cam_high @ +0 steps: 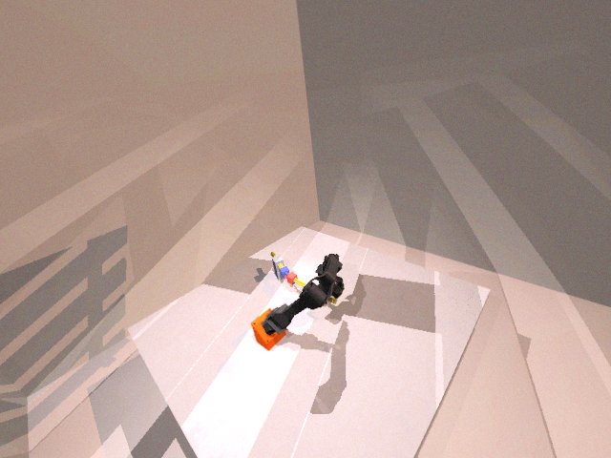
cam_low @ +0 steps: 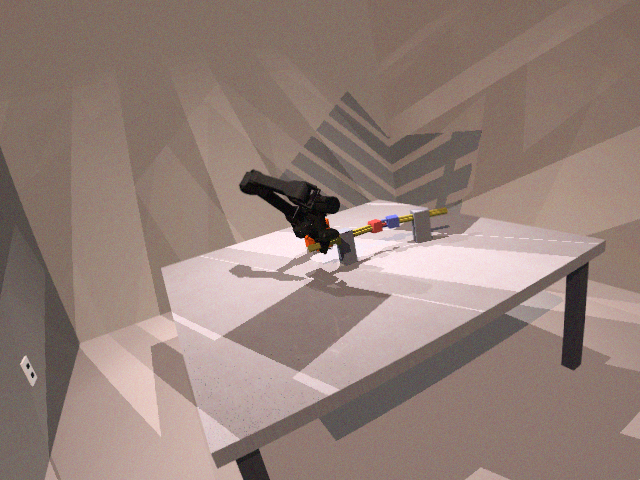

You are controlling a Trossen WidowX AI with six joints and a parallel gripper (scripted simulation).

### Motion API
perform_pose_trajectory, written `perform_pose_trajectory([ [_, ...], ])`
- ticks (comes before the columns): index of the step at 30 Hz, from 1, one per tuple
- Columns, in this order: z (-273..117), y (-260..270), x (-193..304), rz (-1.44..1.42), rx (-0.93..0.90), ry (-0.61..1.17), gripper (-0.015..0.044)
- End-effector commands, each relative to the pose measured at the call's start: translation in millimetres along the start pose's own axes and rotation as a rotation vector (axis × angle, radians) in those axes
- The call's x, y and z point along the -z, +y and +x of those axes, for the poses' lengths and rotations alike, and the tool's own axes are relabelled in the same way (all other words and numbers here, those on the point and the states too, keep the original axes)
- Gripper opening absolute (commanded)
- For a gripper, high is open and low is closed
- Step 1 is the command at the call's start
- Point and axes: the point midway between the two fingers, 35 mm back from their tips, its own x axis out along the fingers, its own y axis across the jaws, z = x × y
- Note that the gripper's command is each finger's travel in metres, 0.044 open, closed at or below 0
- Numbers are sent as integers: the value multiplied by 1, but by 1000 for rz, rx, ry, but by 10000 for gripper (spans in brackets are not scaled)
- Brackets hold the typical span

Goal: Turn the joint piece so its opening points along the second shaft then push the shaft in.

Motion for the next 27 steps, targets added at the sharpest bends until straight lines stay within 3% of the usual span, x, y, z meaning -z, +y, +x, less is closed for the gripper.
perform_pose_trajectory([
  [1, 0, 0, 0, -1, -1, 1, 0],
  [6, 0, 0, 0, -1, -1, 1, 0],
  [9, 0, 0, 0, -1, -1, 1, 67],
  [14, 0, 0, 0, -1, -1, 1, 67],
  [27, 0, 0, 0, -1, -1, 1, 408],
])
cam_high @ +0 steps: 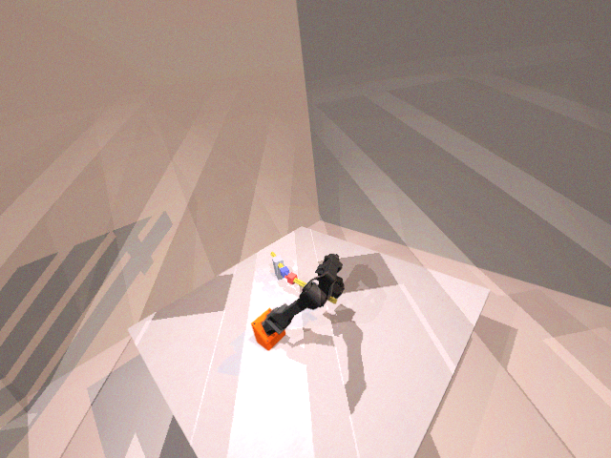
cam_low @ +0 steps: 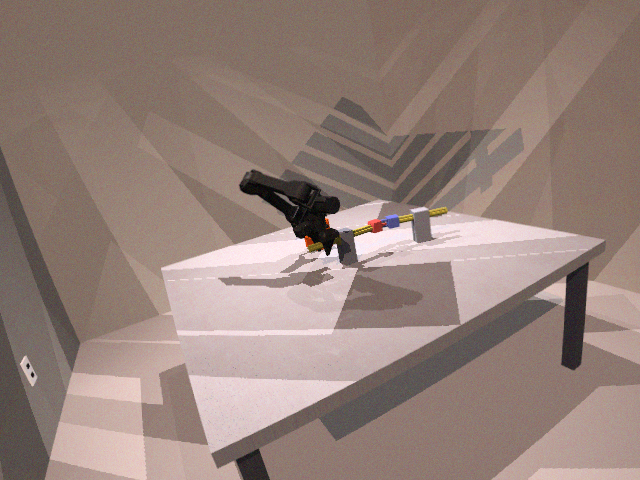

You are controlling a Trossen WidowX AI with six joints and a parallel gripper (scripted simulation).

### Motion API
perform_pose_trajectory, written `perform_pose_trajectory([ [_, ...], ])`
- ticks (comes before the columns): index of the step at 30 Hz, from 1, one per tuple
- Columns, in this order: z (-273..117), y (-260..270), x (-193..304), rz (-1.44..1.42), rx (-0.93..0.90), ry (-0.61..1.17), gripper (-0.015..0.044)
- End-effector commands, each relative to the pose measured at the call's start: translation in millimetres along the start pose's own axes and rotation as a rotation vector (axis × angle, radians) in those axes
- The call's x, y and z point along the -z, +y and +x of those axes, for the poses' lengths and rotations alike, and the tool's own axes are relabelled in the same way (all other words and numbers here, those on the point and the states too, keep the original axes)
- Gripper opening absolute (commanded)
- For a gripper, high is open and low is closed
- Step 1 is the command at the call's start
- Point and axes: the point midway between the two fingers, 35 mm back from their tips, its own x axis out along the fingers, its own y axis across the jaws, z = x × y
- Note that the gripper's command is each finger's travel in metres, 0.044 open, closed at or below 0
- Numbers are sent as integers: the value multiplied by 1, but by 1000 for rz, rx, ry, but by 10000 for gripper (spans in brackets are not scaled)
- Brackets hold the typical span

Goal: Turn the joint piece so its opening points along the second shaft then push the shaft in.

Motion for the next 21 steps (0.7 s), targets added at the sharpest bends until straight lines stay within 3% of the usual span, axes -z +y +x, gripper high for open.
perform_pose_trajectory([
  [1, 0, 0, 0, -1, 0, 1, 434],
  [15, 0, 0, 0, -1, 0, 1, 440],
  [21, -30, 0, -1, -1, -1, 0, 440],
])
